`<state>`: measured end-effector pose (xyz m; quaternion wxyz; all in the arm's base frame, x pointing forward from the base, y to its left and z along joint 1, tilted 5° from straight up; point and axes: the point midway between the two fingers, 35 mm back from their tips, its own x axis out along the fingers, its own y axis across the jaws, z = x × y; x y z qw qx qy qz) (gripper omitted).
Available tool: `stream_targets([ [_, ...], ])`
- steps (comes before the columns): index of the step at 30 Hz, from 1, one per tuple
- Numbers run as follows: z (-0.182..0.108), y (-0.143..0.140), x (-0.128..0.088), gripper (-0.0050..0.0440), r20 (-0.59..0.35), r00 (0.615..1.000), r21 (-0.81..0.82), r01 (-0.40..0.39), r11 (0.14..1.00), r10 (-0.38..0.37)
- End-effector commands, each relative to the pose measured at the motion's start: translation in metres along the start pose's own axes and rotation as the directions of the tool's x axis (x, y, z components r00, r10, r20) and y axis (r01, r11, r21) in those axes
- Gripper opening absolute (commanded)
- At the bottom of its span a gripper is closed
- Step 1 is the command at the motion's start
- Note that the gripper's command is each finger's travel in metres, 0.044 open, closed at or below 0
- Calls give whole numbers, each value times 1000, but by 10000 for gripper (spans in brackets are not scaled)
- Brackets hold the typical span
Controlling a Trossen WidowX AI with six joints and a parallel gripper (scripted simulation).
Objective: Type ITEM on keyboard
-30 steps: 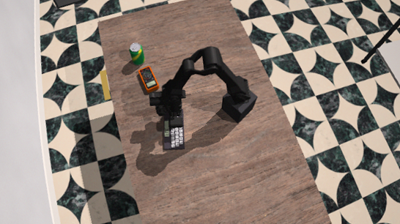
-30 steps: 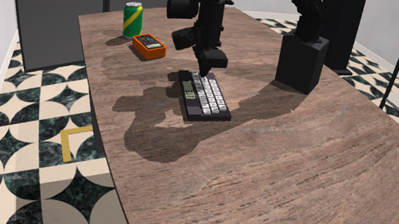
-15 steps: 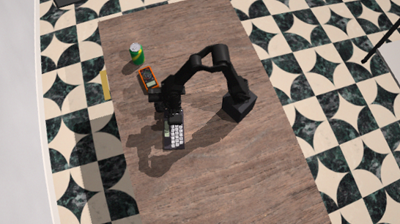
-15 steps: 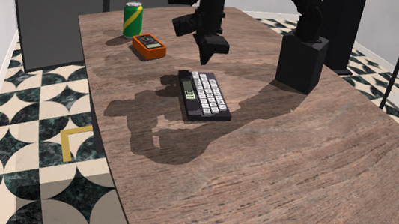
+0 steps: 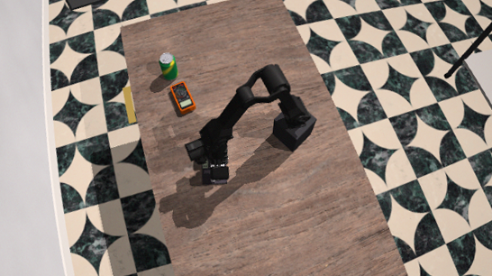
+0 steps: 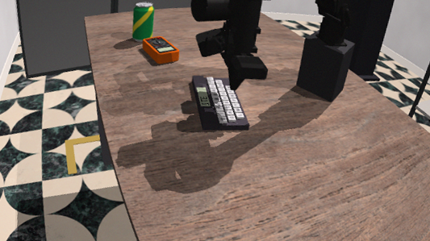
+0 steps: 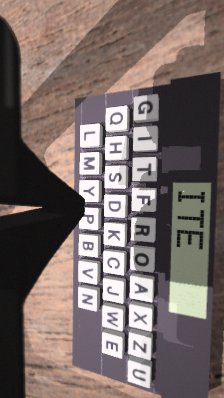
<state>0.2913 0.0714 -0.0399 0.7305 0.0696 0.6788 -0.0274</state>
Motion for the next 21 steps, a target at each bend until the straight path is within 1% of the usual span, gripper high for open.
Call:
stream_targets([
  [1, -3, 29, -1, -50, 7, 1000, 8, 8, 1000, -8],
  [4, -4, 30, 0, -50, 7, 1000, 8, 8, 1000, -8],
  [6, -7, 27, 7, -50, -1, 1000, 11, 12, 1000, -12],
  [8, -7, 27, 7, -50, -1, 1000, 11, 12, 1000, -12],
  [11, -9, 26, 16, -50, -6, 1000, 9, 13, 1000, -13],
  [15, -7, 27, 18, -50, -1, 1000, 8, 10, 1000, -10],
  [21, -8, 26, 26, -50, -4, 1000, 8, 12, 1000, -12],
])
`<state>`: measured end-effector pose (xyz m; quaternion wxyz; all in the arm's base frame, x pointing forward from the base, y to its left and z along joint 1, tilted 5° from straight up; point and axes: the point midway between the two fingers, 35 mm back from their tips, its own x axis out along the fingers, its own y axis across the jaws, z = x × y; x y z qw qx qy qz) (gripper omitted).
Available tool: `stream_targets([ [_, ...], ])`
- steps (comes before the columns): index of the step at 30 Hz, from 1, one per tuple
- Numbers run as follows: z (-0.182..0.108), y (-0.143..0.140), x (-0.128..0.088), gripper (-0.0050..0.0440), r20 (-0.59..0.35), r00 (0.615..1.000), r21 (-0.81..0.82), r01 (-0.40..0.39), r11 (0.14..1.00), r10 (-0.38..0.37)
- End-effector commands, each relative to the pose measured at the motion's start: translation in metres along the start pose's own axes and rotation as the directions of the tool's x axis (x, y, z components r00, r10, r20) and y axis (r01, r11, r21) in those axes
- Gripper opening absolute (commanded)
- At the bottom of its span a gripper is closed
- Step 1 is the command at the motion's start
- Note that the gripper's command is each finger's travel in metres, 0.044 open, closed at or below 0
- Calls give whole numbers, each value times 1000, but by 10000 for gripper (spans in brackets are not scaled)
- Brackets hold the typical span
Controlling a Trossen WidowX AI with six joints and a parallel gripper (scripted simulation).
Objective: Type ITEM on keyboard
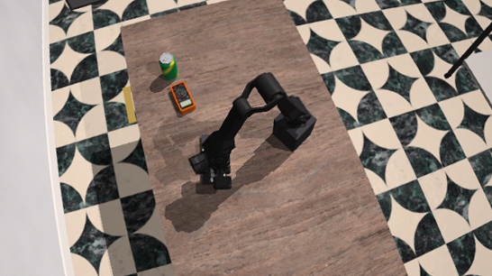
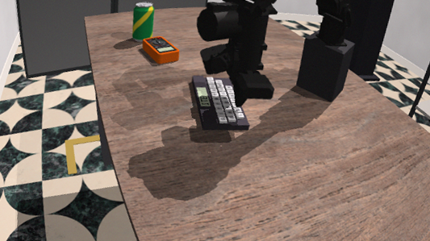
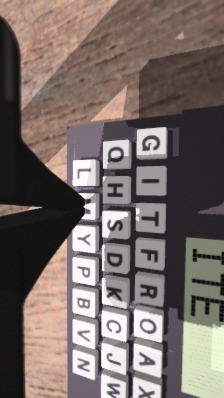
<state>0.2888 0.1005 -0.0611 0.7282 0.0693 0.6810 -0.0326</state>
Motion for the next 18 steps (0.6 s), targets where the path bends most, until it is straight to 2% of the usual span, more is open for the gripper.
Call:
stream_targets([
  [1, -1, -1, 5, -50, 1, 1000, 1, 4, 1000, -4],
  [9, -1, 0, 12, -50, 1, 1000, 0, 4, 1000, -4],
  [18, 4, 2, 8, -50, 16, 1000, 0, -6, 1000, 6],
])
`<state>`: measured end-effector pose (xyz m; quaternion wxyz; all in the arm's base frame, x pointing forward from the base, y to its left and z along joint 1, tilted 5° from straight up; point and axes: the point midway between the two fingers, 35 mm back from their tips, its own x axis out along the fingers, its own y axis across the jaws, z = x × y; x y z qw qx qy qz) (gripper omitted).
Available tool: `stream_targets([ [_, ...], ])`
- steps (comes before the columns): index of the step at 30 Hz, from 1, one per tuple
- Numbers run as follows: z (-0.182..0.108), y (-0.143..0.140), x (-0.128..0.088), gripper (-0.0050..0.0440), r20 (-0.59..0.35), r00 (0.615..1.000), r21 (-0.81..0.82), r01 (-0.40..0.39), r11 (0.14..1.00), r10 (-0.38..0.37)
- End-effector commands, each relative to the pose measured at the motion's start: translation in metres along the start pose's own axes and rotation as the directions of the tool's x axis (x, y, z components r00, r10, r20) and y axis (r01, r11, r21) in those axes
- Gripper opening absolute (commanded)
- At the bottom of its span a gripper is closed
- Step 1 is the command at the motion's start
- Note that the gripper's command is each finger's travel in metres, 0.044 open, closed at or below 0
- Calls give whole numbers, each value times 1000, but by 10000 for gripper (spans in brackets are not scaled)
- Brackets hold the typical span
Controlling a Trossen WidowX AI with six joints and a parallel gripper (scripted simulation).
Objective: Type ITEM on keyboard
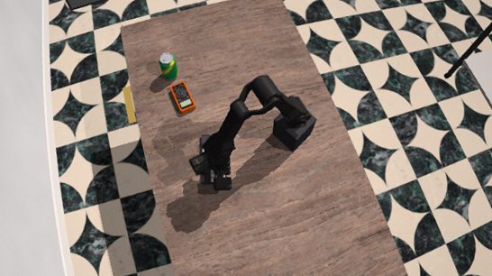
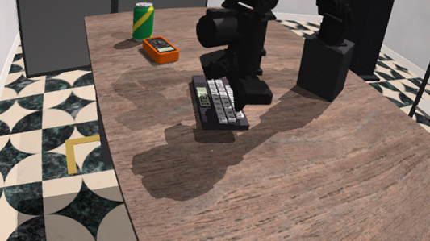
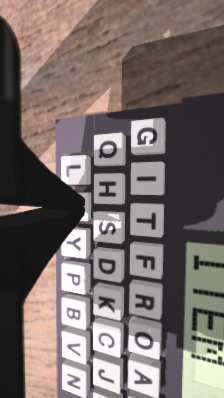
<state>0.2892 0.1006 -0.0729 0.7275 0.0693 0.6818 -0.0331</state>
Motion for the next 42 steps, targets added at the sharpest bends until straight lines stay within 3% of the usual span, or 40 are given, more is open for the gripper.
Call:
stream_targets([
  [1, 4, 2, -4, -50, 18, 1000, -1, -7, 1000, 7],
  [31, 4, 2, -3, -50, 18, 1000, -1, -7, 1000, 7],
  [39, 9, 4, -40, -50, 36, 999, -2, -16, 1000, 16],
  [42, 8, 4, -42, -50, 36, 999, -2, -16, 1000, 16],
])
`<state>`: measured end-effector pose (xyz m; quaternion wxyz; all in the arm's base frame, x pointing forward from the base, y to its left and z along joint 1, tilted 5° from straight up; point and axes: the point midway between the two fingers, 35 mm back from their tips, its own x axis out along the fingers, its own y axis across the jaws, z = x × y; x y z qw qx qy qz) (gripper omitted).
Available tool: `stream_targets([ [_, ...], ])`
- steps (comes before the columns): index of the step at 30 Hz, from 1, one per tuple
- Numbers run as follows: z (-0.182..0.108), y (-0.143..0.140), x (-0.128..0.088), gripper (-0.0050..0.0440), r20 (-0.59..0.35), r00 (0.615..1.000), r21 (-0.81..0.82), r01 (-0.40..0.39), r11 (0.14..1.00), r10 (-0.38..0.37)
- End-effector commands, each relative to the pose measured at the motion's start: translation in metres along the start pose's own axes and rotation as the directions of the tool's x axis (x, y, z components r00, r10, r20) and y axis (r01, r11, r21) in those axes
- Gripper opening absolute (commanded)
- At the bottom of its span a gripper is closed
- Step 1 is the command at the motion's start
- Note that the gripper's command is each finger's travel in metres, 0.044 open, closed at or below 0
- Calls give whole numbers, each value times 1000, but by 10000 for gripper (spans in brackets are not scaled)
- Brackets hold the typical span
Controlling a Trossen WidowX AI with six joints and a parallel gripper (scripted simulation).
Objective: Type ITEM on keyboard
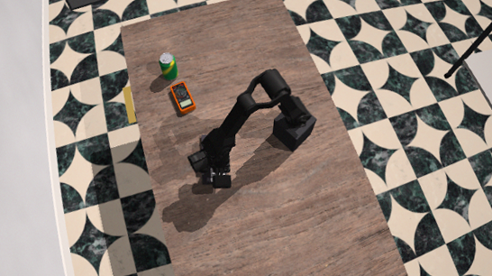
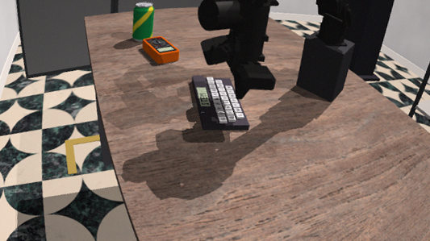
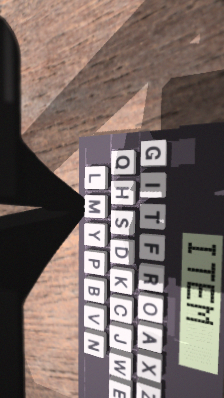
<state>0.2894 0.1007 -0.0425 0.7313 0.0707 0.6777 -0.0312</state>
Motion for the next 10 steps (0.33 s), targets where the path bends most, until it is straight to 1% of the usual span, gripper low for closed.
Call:
stream_targets([
  [1, 4, 1, -11, -50, 18, 1000, 0, -7, 1000, 7],
  [3, 2, 0, -7, -50, 6, 1000, 0, -1, 1000, 1],
  [5, 0, -4, -8, -50, 15, 1000, -1, -6, 1000, 6],
  [8, -9, -14, -4, -50, 13, 1000, -1, -4, 1000, 4],
  [10, -10, -15, -4, -50, 12, 1000, -1, -4, 1000, 4],
])
